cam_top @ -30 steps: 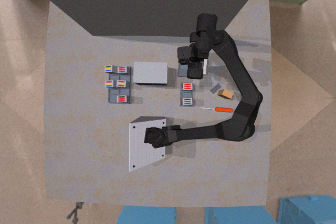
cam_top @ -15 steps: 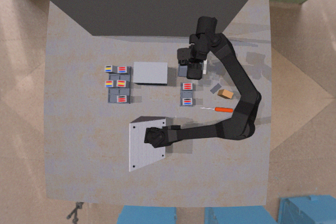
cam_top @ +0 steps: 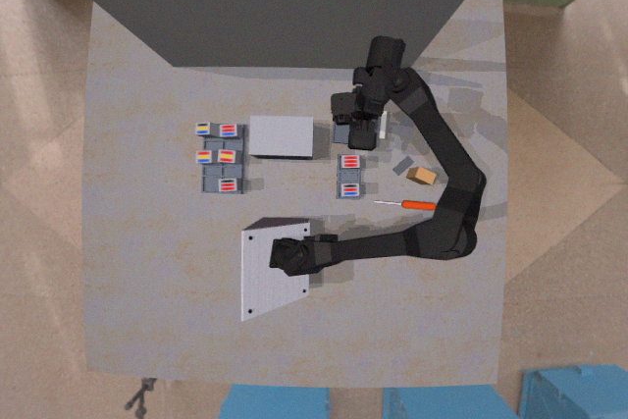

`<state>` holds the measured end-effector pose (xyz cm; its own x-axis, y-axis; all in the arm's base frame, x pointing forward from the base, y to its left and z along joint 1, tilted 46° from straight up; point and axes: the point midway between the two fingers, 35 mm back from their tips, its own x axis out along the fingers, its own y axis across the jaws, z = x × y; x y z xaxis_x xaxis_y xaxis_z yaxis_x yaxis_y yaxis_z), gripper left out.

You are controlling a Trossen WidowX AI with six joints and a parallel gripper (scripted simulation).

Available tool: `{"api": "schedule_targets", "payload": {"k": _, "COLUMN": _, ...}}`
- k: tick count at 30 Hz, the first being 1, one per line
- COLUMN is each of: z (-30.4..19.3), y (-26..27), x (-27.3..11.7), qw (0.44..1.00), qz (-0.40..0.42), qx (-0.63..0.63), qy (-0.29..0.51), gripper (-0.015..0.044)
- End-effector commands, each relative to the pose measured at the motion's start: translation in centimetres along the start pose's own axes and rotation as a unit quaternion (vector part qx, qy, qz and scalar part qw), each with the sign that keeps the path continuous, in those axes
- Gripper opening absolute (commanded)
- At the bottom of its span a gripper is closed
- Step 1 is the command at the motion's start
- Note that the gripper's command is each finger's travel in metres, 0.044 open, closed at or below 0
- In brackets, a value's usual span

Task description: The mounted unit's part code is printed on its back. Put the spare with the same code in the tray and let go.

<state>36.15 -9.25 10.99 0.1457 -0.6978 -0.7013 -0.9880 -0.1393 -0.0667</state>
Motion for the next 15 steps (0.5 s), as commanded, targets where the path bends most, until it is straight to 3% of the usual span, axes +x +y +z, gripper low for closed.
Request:
{"api": "schedule_targets", "payload": {"k": 1, "z": 0.2, "y": 0.2, "x": 0.6, "qw": 1.000, "qz": 0.002, "qx": -0.004, "qy": -0.002, "gripper": 0.0000}}
{"api": "schedule_targets", "payload": {"k": 15, "z": 0.1, "y": 0.4, "x": 2.0, "qw": 1.000, "qz": 0.002, "qx": -0.004, "qy": -0.001, "gripper": 0.0000}}
